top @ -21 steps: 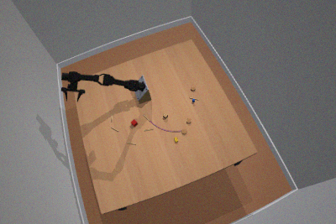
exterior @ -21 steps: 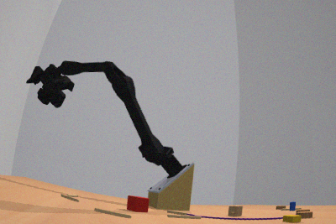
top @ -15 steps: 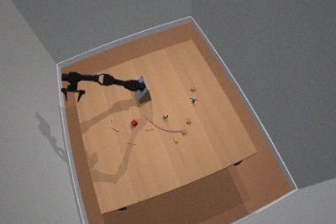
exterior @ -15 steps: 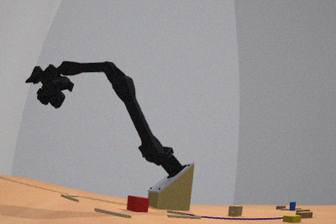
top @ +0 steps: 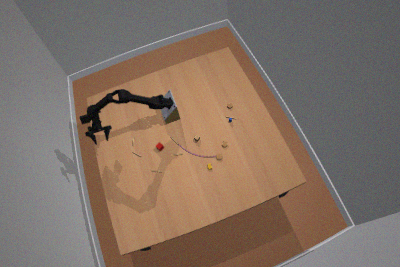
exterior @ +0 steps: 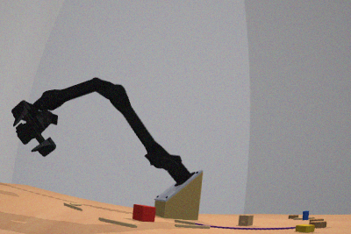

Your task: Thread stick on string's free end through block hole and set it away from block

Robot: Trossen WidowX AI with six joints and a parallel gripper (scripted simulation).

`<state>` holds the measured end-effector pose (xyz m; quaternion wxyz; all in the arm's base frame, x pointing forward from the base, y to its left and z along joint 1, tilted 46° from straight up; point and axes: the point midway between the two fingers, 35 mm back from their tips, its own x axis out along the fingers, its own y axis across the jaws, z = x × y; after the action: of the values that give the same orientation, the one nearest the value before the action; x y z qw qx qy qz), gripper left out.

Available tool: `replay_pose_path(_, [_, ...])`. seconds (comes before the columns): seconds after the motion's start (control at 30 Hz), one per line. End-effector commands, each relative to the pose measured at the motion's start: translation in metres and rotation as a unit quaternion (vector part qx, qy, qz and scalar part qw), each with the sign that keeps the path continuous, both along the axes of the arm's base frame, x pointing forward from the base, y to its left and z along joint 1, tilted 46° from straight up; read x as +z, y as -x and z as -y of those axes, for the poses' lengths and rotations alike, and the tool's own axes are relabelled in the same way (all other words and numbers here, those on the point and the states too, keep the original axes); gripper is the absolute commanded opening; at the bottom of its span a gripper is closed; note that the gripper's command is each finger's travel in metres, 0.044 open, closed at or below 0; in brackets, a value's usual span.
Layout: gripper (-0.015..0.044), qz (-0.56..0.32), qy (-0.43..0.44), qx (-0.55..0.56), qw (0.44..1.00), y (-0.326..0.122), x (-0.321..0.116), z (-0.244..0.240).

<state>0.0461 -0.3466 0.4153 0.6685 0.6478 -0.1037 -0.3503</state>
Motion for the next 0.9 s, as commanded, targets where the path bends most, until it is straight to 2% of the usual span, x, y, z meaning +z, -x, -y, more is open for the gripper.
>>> replay_pose_path(0.0, [0.044, -0.079, 0.01, 0.064, 0.995, -0.043, -0.045, 0.018])
replay_pose_path(0.27, [0.044, -0.228, 0.045, 0.224, 0.946, -0.144, -0.135, 0.017])
replay_pose_path(0.47, [0.044, -0.346, 0.092, 0.357, 0.863, -0.212, -0.211, -0.014])
replay_pose_path(0.67, [0.044, -0.453, 0.155, 0.496, 0.725, -0.261, -0.286, -0.067])
replay_pose_path(0.87, [0.044, -0.533, 0.236, 0.631, 0.512, -0.289, -0.36, -0.139])
